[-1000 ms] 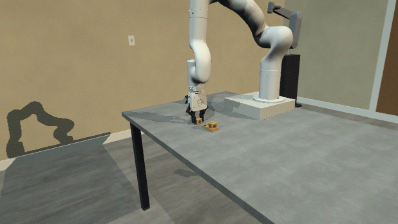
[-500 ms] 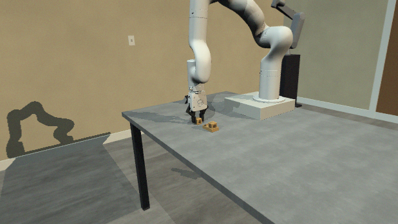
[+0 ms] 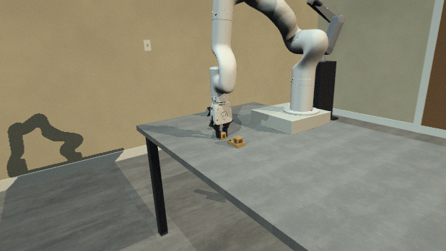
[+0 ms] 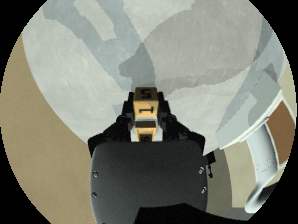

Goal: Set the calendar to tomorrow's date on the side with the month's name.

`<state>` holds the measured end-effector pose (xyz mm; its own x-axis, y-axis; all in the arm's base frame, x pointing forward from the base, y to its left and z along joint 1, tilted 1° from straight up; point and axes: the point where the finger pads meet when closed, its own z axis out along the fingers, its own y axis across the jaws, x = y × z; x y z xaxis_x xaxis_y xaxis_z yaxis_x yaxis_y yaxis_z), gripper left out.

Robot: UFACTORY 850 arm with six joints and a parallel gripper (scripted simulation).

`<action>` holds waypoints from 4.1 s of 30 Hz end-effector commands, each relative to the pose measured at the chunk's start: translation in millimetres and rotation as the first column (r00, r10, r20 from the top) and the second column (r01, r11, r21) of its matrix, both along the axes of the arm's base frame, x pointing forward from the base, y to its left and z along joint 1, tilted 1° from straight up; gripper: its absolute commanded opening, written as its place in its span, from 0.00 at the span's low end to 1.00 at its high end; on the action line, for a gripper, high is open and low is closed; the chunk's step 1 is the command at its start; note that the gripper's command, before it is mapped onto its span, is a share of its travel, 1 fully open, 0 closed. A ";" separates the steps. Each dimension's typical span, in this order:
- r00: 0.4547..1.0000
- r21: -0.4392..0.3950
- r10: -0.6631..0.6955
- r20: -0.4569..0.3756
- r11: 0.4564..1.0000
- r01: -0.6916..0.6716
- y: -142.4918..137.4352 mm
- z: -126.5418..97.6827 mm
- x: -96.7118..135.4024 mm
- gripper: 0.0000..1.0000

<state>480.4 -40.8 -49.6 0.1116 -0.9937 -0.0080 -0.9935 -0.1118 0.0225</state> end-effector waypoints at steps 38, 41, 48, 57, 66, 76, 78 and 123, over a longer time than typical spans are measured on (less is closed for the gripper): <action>1.000 0.000 0.000 0.002 1.000 0.000 -0.4 57.3 2.1 0.29; 1.000 0.000 0.000 0.002 1.000 0.000 -0.5 72.2 2.4 0.29; 1.000 0.000 0.000 0.002 1.000 0.000 -0.6 98.8 3.0 0.29; 1.000 0.000 0.000 0.002 1.000 0.000 -0.6 100.5 3.0 0.29; 1.000 0.000 -0.007 0.002 1.000 0.007 72.7 109.4 -3.2 0.29; 1.000 0.000 -0.008 0.002 1.000 0.008 91.8 111.7 -6.7 0.29; 1.000 0.000 -0.008 0.002 1.000 0.008 91.8 111.7 -6.7 0.29; 1.000 0.000 -0.008 0.002 1.000 0.008 92.3 47.5 -7.8 0.29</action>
